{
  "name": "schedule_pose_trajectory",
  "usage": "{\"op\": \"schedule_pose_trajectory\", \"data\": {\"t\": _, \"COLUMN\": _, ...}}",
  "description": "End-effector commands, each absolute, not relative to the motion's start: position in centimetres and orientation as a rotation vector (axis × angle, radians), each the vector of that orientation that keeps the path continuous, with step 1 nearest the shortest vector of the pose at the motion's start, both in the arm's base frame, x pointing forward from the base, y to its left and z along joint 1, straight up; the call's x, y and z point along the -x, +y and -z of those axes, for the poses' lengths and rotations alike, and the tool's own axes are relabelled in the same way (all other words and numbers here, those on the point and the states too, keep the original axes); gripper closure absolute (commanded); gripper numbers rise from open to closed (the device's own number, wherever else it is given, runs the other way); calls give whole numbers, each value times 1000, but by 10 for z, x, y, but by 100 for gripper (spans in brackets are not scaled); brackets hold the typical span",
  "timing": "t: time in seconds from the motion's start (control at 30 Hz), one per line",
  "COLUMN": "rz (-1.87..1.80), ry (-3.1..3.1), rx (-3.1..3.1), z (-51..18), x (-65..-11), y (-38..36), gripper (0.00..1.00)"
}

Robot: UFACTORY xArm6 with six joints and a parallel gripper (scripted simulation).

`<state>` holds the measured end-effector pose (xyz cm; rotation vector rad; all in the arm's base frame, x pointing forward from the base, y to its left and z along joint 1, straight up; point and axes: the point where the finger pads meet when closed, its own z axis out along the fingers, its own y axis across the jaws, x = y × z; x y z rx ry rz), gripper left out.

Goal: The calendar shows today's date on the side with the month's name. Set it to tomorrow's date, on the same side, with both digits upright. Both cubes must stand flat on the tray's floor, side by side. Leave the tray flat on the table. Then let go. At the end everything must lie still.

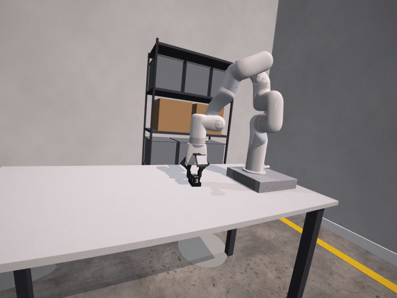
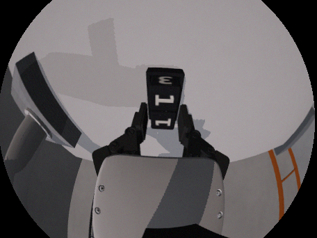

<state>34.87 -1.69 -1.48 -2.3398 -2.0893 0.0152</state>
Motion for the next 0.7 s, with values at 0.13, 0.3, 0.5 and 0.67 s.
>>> {"op": "schedule_pose_trajectory", "data": {"t": 0.13, "rz": -11, "ry": -2091, "rx": 2342, "z": 14, "x": -350, "y": -17, "gripper": 53}}
{"op": "schedule_pose_trajectory", "data": {"t": 0.3, "rz": -11, "ry": -2091, "rx": 2342, "z": 14, "x": -350, "y": -17, "gripper": 53}}
{"op": "schedule_pose_trajectory", "data": {"t": 0.5, "rz": -11, "ry": -2091, "rx": 2342, "z": 14, "x": -350, "y": -17, "gripper": 73}}
{"op": "schedule_pose_trajectory", "data": {"t": 0.67, "rz": -11, "ry": -2091, "rx": 2342, "z": 14, "x": -350, "y": -17, "gripper": 73}}
